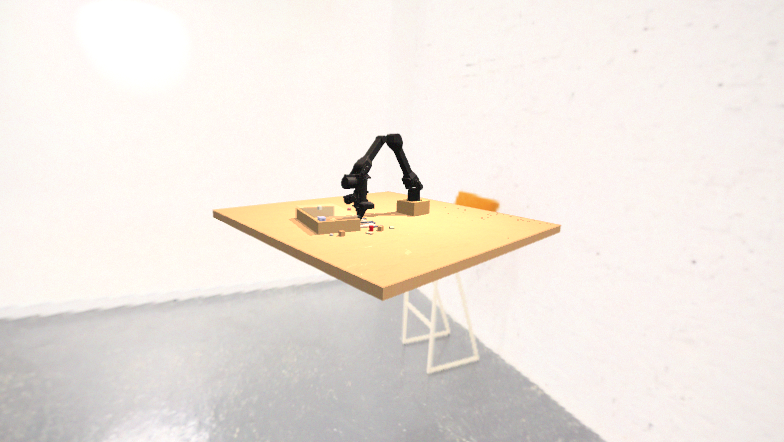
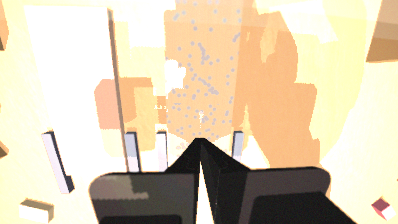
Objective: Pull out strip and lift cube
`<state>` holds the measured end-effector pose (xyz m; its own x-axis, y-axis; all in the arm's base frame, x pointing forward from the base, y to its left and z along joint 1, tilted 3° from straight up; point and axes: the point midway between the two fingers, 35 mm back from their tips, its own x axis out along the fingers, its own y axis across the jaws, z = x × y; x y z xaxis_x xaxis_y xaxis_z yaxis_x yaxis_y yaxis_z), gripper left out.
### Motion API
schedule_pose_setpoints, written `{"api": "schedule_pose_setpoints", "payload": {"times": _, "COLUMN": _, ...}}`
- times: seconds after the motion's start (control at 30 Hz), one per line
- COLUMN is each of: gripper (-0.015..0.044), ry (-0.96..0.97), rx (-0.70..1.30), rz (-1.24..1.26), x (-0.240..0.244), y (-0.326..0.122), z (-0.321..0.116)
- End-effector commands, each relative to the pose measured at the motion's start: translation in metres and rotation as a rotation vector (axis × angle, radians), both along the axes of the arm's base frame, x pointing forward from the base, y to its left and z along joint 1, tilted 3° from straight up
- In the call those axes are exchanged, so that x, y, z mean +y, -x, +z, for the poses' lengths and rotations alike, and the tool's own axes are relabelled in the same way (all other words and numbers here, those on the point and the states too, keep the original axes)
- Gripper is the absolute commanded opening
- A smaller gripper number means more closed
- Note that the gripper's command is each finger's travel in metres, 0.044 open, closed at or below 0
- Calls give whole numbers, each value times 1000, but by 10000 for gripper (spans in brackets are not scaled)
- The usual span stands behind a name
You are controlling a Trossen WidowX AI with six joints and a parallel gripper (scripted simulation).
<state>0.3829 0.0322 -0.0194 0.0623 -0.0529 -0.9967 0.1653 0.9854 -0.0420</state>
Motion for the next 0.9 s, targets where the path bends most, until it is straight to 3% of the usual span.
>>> {"api": "schedule_pose_setpoints", "payload": {"times": 0.0, "gripper": 0, "ry": -2, "rx": 22, "rz": -3, "x": 1, "y": 14, "z": -6}}
{"api": "schedule_pose_setpoints", "payload": {"times": 0.87, "gripper": 0, "ry": -2, "rx": 25, "rz": -3, "x": 7, "y": 52, "z": -10}}
